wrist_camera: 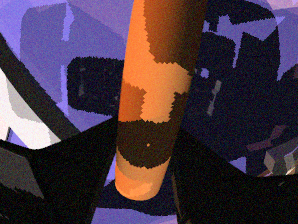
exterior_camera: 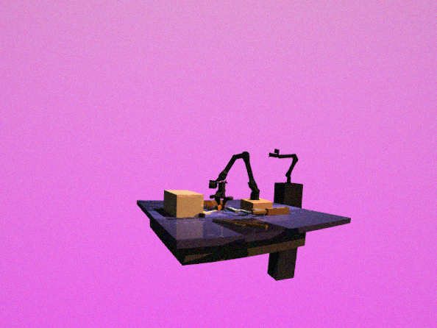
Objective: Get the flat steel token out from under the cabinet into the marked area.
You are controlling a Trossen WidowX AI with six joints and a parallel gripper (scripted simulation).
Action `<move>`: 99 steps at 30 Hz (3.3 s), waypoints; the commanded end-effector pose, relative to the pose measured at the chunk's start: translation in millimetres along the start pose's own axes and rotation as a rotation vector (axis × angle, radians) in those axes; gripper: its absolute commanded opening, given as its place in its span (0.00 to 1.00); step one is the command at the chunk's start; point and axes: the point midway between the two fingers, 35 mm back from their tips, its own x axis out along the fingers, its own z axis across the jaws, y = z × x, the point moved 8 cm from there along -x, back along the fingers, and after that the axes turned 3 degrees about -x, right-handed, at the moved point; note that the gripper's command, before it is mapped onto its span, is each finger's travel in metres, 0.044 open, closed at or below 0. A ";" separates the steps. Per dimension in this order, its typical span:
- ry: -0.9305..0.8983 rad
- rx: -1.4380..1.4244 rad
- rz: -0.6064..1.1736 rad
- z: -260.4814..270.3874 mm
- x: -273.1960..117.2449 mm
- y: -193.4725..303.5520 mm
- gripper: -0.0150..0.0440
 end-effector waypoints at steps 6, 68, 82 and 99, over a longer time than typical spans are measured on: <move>0.005 -0.002 -0.002 7.3 -1.7 -7.6 0.25; 0.001 -0.003 -0.006 53.7 -1.6 -54.1 0.25; 0.000 -0.003 -0.006 66.4 -1.6 -61.7 0.25; -0.001 -0.003 -0.007 81.7 -1.6 -70.0 0.25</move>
